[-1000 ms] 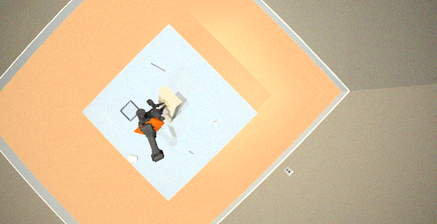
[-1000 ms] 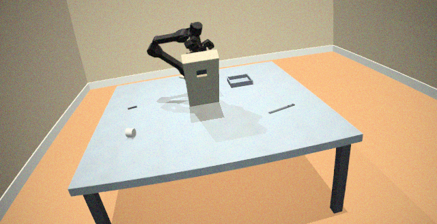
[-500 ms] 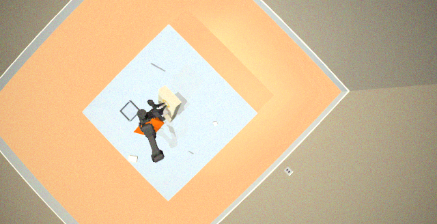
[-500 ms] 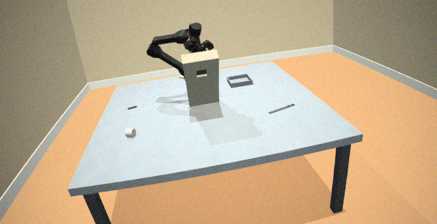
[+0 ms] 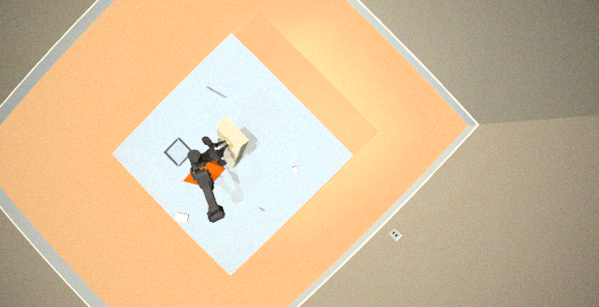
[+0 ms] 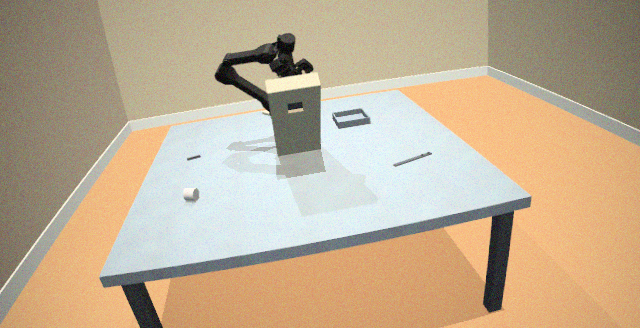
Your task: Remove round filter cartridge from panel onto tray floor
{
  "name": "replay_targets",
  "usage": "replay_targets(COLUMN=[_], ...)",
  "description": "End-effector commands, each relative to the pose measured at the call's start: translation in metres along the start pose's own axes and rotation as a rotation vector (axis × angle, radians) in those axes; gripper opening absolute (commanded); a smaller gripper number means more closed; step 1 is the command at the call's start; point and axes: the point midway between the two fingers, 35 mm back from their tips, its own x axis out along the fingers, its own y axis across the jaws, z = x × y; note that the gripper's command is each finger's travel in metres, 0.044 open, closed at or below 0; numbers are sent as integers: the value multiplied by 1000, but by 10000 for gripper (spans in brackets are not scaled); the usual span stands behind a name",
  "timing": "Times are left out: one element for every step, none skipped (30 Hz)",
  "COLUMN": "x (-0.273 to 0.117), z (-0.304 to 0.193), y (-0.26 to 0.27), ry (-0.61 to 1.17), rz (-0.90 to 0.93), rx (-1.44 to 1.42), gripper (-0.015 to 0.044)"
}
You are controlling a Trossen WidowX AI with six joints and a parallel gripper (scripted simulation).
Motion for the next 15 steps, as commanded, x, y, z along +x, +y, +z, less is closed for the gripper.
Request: replay_targets(x=[0,0,0,0,0,0,0,0,0,0,0,0,0,0,0], z=[-1,-1,-1,-1,-1,0,0,0,0,0,0,0,1,1,1], y=[1,1,1,1,1,1,1,1,1,1,1,1,1,1,2], ry=[3,3,3,3,3,3,3,3,3,3,3,3,3,3,3], rz=[2,2,2,2,2,2,2,2,2,2,2,2,2,2,2], rx=[-3,-3,-3,-3,-3,-3,-3,-3,-3,-3,-3,-3,-3,-3,-3], gripper=[105,105,105,105,105,105,105,105,105,105,105,105,105,105,105])
